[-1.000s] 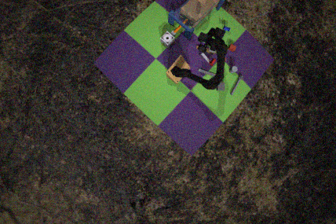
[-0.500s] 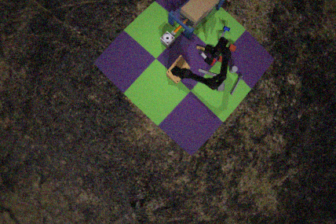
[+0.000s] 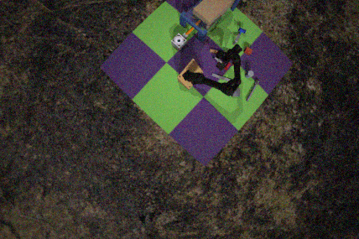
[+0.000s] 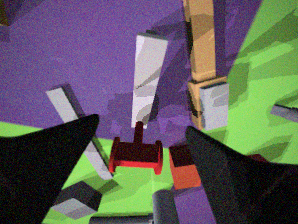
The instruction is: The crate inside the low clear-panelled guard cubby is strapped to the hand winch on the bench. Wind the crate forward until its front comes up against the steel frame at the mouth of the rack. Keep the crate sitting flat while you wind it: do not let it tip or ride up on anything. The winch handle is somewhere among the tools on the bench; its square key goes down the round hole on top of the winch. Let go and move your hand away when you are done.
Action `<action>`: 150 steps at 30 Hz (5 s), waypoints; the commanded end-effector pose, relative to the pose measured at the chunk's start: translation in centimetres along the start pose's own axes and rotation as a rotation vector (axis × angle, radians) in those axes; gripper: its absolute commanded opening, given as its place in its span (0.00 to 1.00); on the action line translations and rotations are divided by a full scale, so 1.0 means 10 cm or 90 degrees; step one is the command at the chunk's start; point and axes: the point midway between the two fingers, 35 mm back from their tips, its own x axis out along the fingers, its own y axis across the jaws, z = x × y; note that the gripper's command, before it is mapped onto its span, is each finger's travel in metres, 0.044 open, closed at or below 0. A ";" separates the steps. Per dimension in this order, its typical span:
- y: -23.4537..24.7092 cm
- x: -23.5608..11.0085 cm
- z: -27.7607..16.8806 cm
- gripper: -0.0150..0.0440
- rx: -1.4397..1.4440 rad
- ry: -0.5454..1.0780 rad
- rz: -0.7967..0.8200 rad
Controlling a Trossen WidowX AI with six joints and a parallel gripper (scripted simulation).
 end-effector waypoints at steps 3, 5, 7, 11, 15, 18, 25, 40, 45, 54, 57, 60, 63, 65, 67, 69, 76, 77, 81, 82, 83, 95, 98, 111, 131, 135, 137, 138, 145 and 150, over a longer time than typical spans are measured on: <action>0.04 0.19 0.01 1.00 -0.008 0.001 0.009; 0.03 0.21 0.01 1.00 -0.008 0.001 0.009; 0.03 0.29 0.01 1.00 -0.008 0.002 0.009; 0.03 0.39 0.01 1.00 -0.008 0.002 0.009; 0.03 0.41 0.01 1.00 -0.008 0.002 0.009; 0.03 0.44 0.01 1.00 -0.008 0.002 0.009; 0.03 0.54 0.00 1.00 -0.008 0.003 0.009; 0.02 0.50 -0.03 0.53 -0.002 0.007 0.006; 0.02 0.50 -0.03 0.48 -0.002 0.007 0.006; 0.02 0.50 -0.03 0.31 -0.002 0.007 0.006; 0.02 0.50 -0.03 0.25 -0.002 0.007 0.006; -0.04 0.26 0.00 0.25 -0.002 -0.008 0.003; -0.06 -0.26 0.02 0.25 -0.003 -0.031 0.003; -0.04 -0.51 0.01 0.25 -0.004 -0.038 0.006; 0.00 -0.68 -0.01 0.25 -0.004 -0.042 0.008; 0.00 -0.70 -0.01 0.25 -0.005 -0.042 0.008; 0.00 -0.70 0.00 0.25 -0.006 -0.043 0.008; -0.02 -0.70 0.03 0.25 -0.010 -0.044 0.008; -0.10 -0.75 0.26 0.25 -0.033 -0.053 0.005; -0.12 -0.76 0.32 0.25 -0.041 -0.055 0.005; -0.14 -0.78 0.39 0.25 -0.049 -0.057 0.005; -0.26 -0.94 1.19 0.25 -0.143 -0.071 0.006; -0.25 -0.97 1.39 0.25 -0.167 -0.072 0.007; -0.07 -1.10 2.26 0.25 -0.252 -0.063 0.011; 0.50 -1.16 3.31 0.25 -0.378 0.024 0.000; 0.57 -1.19 3.40 0.25 -0.392 0.070 -0.013; 0.58 -1.21 3.41 0.25 -0.393 0.090 -0.019; 0.58 -1.22 3.42 0.25 -0.394 0.098 -0.021; 0.60 -1.30 3.43 0.25 -0.391 0.170 -0.048; 0.62 -1.36 3.45 0.25 -0.387 0.219 -0.073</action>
